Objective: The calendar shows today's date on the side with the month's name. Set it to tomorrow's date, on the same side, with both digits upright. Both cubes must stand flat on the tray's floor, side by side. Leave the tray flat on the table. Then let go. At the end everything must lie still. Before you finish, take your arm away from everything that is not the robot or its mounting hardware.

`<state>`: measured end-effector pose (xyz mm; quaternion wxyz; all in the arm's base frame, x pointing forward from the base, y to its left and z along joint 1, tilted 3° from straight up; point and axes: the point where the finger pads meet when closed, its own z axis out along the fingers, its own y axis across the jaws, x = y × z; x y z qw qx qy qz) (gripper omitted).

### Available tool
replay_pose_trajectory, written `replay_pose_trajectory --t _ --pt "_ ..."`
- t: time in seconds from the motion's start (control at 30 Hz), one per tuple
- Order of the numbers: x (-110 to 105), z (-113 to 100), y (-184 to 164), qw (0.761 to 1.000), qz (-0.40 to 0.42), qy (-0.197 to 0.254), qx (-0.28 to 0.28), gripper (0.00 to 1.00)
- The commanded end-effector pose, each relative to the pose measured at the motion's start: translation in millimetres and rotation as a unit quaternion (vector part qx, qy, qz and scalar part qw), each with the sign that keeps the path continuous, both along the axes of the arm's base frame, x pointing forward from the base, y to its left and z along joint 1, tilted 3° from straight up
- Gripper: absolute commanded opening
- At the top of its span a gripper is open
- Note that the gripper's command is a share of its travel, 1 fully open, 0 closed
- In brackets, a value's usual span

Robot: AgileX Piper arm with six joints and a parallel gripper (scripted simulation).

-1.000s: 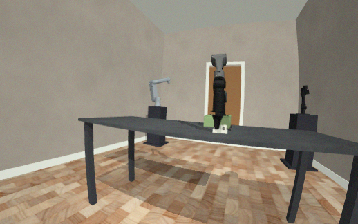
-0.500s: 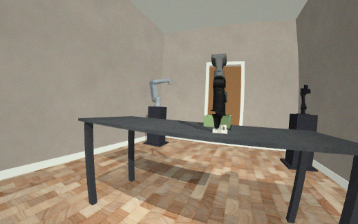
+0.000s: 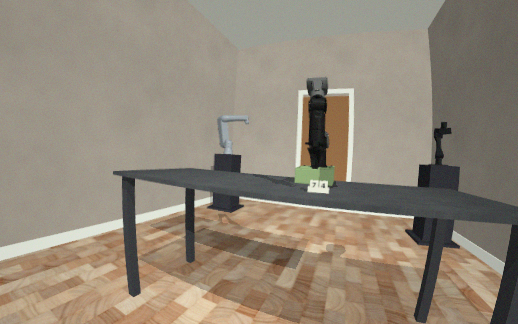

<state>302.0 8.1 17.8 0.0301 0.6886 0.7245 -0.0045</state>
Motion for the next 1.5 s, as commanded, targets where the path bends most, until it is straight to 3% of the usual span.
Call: replay_pose_trajectory --t 0.0,0.2,0.4,0.43,1.13,1.47 --pt "1 11 1 1.0 0.0 -0.002 0.0 0.59" --pt "0 28 1 1.0 0.0 -0.002 0.0 0.59" --pt "-1 28 1 1.0 0.0 0.0 0.0 0.59" --pt "-1 28 1 1.0 0.0 0.0 0.0 1.0" --pt "-1 28 1 1.0 0.0 0.0 0.0 1.0" --pt "-2 55 3 1.0 0.0 -0.002 0.0 1.0"
